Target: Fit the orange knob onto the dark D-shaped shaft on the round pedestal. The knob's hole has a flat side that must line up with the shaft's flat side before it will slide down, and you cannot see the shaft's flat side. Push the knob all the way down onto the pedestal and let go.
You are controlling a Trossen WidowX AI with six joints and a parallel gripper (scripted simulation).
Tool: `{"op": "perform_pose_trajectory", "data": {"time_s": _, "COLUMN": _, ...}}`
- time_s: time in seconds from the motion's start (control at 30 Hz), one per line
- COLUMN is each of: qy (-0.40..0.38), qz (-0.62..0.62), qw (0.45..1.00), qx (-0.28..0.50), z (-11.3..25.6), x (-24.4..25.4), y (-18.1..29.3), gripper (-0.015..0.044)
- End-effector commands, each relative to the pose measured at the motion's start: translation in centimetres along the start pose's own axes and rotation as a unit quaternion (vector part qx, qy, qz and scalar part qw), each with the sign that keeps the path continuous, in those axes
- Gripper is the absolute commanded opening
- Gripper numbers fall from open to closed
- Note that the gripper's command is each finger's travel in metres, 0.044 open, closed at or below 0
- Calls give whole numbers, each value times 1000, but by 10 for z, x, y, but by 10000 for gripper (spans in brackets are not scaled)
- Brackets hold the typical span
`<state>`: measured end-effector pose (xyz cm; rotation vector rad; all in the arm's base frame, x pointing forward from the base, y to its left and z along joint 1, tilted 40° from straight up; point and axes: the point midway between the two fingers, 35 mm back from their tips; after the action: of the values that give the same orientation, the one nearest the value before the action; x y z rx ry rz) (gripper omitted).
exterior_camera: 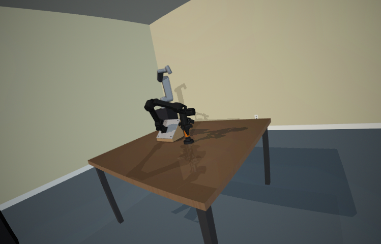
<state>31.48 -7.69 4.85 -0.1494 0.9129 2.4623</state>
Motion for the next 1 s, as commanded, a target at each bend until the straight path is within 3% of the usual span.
{"op": "perform_pose_trajectory", "data": {"time_s": 0.0, "qy": 0, "qz": -12, "qw": 1000, "qx": 1, "z": 0, "x": 0, "y": 1, "gripper": 0}}
{"op": "perform_pose_trajectory", "data": {"time_s": 0.97, "qy": 0, "qz": 34, "qw": 999, "qx": 1, "z": 3, "x": -2, "y": -1, "gripper": 0}}
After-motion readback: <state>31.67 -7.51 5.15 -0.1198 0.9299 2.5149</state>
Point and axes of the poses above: the point midway between the two fingers, 35 mm back from their tips, its own z axis back along the fingers, its own x axis across the jaws, y = z × x, and after that the axes turned 9 degrees about z, right-handed
